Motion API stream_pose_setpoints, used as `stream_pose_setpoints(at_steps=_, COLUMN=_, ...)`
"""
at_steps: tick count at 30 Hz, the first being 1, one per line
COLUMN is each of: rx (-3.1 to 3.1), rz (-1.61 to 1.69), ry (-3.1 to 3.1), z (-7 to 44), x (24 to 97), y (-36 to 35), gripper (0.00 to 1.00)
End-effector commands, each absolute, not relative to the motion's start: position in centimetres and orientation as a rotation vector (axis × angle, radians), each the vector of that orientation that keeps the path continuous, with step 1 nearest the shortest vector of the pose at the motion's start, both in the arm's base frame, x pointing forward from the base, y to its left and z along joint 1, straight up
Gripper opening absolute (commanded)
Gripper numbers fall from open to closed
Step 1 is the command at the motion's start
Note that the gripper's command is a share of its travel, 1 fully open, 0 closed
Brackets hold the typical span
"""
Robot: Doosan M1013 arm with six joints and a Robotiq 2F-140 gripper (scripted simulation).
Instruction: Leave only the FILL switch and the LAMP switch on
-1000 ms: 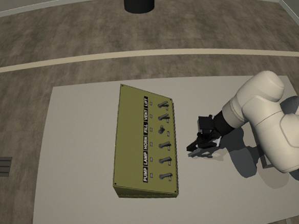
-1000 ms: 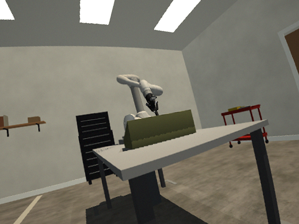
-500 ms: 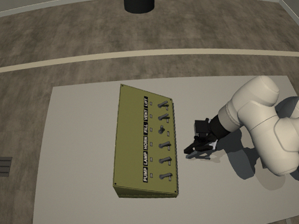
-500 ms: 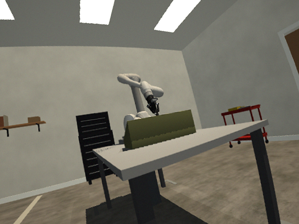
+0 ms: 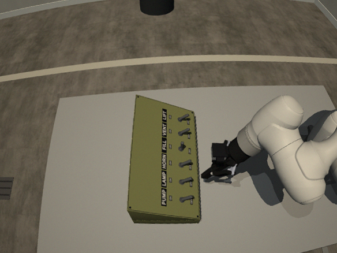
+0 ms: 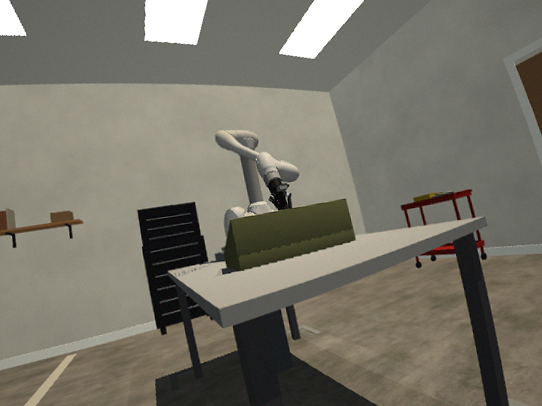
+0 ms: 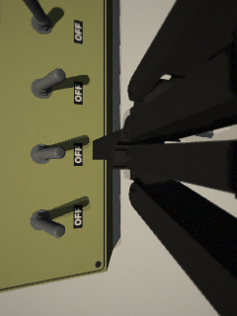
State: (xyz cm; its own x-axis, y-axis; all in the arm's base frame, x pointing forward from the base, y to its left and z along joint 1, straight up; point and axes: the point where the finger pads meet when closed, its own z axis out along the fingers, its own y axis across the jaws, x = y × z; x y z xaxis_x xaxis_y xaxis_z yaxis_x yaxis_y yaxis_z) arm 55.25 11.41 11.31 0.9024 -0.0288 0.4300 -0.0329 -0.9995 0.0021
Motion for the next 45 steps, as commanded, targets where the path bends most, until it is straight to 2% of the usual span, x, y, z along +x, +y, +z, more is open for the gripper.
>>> stream_pose_setpoints(at_steps=1, rx=3.054, rz=0.697, ry=-0.056, z=10.4, x=55.7, y=11.3, gripper=0.10)
stream_pose_setpoints(at_steps=15, rx=3.054, rz=0.697, ry=-0.056, z=7.9, x=56.9, y=11.3, gripper=0.10)
stream_pose_setpoints(at_steps=45, rx=3.055, rz=0.699, ry=-0.056, z=7.7, x=57.1, y=11.3, gripper=0.10)
